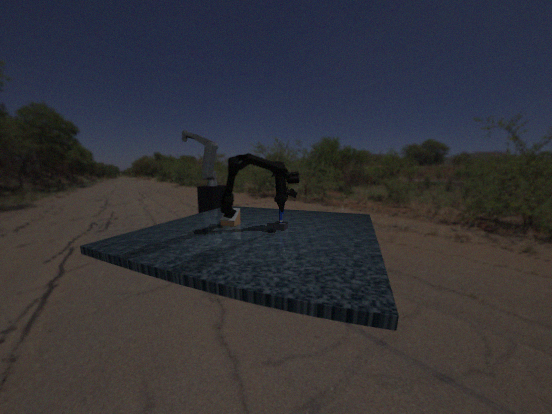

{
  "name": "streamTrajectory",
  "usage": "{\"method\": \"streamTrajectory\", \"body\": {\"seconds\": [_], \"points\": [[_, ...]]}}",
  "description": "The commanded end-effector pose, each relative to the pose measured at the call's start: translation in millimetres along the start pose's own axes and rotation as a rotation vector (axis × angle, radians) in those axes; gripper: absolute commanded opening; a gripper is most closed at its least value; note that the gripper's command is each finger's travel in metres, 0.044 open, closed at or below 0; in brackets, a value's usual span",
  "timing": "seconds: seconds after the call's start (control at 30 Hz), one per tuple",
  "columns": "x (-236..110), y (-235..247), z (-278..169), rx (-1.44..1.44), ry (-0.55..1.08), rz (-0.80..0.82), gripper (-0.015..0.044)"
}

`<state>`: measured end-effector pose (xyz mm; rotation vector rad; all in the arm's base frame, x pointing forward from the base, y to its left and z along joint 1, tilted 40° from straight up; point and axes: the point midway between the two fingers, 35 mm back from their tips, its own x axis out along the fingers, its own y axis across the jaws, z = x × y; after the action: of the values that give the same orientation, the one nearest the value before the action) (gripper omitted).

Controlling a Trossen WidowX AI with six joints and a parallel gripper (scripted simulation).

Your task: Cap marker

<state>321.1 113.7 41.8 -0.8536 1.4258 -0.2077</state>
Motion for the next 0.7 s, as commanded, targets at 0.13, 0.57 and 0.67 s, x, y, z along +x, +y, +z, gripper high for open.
{"method": "streamTrajectory", "body": {"seconds": [0.13,0.57,0.67], "points": [[33.3,-0.6,-3.8,0.002,0.051,-0.002,0.0000],[43.6,-0.8,-0.1,0.002,0.051,-0.003,0.0000],[45.8,-0.8,0.6,0.002,0.051,-0.003,0.0000]]}}
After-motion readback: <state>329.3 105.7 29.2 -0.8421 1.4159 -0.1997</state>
